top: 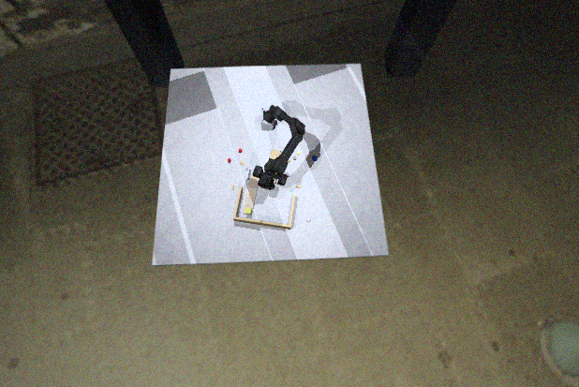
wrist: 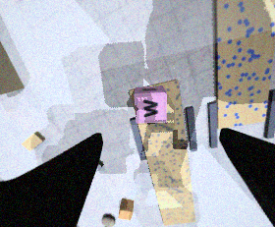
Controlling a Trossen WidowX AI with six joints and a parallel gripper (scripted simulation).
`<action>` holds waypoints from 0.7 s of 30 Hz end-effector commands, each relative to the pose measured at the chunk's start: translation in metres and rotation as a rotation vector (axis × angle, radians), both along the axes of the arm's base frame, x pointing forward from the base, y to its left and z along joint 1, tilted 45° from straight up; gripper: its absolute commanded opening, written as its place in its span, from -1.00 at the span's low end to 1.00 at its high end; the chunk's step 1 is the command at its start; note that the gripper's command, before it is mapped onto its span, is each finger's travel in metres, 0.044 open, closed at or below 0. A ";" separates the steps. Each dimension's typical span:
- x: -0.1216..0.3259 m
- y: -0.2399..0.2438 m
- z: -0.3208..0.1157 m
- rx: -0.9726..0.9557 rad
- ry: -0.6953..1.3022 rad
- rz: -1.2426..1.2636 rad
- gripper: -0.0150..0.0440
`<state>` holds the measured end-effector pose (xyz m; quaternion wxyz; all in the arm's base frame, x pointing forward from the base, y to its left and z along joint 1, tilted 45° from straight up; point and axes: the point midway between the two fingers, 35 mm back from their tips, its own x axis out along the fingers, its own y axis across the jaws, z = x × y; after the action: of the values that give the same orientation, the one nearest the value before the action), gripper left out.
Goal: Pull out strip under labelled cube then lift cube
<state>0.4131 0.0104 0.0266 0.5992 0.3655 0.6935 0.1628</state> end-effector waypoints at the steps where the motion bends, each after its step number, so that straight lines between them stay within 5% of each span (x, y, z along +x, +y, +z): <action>1: 0.012 0.003 -0.002 0.006 0.007 0.001 1.00; 8: 0.012 0.009 -0.008 0.006 0.007 0.001 0.38; 21: 0.012 0.025 -0.023 0.006 0.007 0.001 0.36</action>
<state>0.4271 0.0288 0.0081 0.6007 0.3649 0.6922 0.1635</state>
